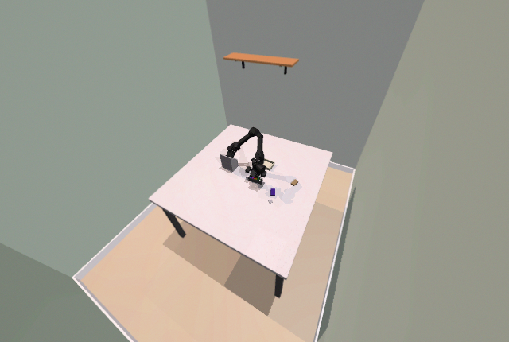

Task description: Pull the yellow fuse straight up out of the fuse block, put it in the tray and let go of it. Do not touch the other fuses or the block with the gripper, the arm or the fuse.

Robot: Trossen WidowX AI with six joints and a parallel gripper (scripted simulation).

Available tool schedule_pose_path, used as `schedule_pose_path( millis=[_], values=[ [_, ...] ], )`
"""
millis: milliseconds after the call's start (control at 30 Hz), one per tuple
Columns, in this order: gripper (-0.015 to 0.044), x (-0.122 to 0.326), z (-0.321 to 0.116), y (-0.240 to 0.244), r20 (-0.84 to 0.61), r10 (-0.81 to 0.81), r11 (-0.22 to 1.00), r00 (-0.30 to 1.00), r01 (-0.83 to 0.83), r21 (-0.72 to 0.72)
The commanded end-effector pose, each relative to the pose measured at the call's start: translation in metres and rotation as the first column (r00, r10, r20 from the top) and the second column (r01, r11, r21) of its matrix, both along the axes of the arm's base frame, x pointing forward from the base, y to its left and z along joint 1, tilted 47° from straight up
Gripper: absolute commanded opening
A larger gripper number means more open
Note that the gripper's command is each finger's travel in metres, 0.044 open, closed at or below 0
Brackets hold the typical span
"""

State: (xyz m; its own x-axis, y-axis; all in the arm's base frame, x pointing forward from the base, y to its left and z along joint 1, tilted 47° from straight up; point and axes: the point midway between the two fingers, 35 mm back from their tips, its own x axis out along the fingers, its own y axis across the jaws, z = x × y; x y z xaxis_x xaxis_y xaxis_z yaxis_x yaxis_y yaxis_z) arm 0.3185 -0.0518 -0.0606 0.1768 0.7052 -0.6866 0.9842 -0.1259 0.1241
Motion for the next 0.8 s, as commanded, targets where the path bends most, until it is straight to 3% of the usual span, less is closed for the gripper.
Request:
schedule_pose_path(
  millis=[0,767],
  values=[
    [0.0,0.0,0.0015,-0.0029,0.004,0.001,1.0,1.0,-0.001,-0.004],
    [0.0,-0.002,0.0092,-0.011,0.003,-0.001,1.0,1.0,0.001,-0.003]
  ],
)
